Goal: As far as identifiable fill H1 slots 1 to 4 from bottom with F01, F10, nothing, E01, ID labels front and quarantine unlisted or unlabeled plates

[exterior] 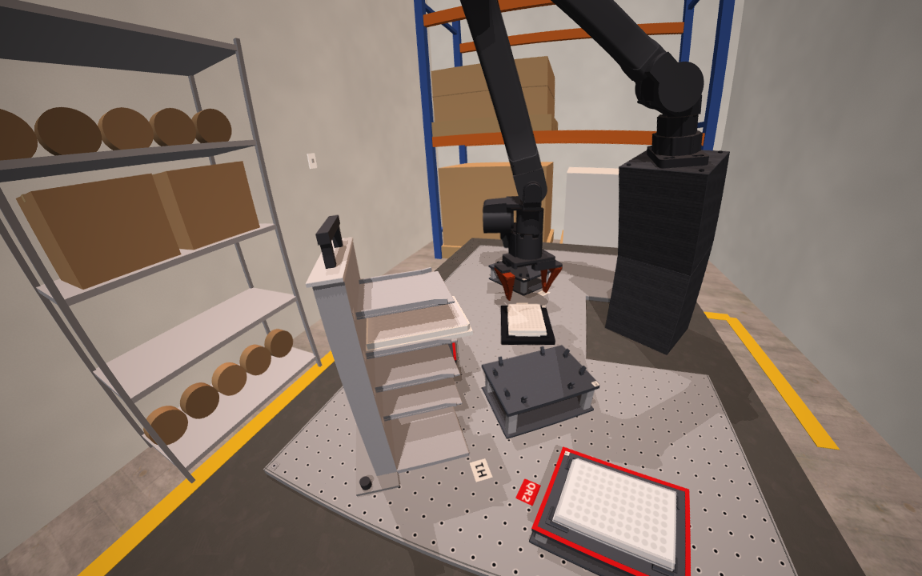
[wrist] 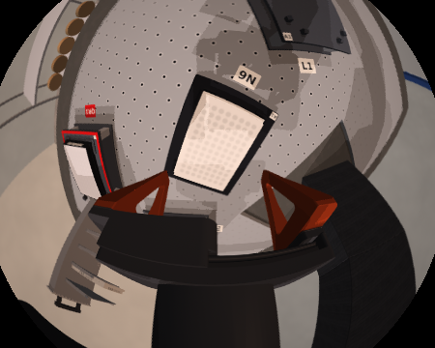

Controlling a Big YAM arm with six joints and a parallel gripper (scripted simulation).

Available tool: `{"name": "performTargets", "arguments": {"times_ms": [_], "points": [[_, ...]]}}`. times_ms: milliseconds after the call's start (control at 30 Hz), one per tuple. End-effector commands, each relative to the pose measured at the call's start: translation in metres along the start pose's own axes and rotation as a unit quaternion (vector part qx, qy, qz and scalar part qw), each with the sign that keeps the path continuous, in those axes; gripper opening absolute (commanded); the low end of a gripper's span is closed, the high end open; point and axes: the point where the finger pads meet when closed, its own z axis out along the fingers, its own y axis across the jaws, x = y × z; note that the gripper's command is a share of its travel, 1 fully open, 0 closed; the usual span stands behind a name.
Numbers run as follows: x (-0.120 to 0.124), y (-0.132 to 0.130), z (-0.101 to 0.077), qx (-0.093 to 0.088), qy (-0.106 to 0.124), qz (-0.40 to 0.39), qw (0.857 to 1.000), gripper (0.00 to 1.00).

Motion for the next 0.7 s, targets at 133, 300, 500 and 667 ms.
{"name": "performTargets", "arguments": {"times_ms": [133, 300, 500, 667], "points": [[-0.0040, -0.0013, -0.0020, -0.001, -0.002, -0.071, 0.997, 1.00], [-0.0039, -0.0012, -0.0020, -0.001, -0.002, -0.121, 0.993, 1.00], [-0.0040, -0.0010, -0.0020, -0.001, -0.002, -0.180, 0.984, 1.00], [-0.0040, -0.0009, -0.0020, -0.001, -0.002, -0.210, 0.978, 1.00]]}}
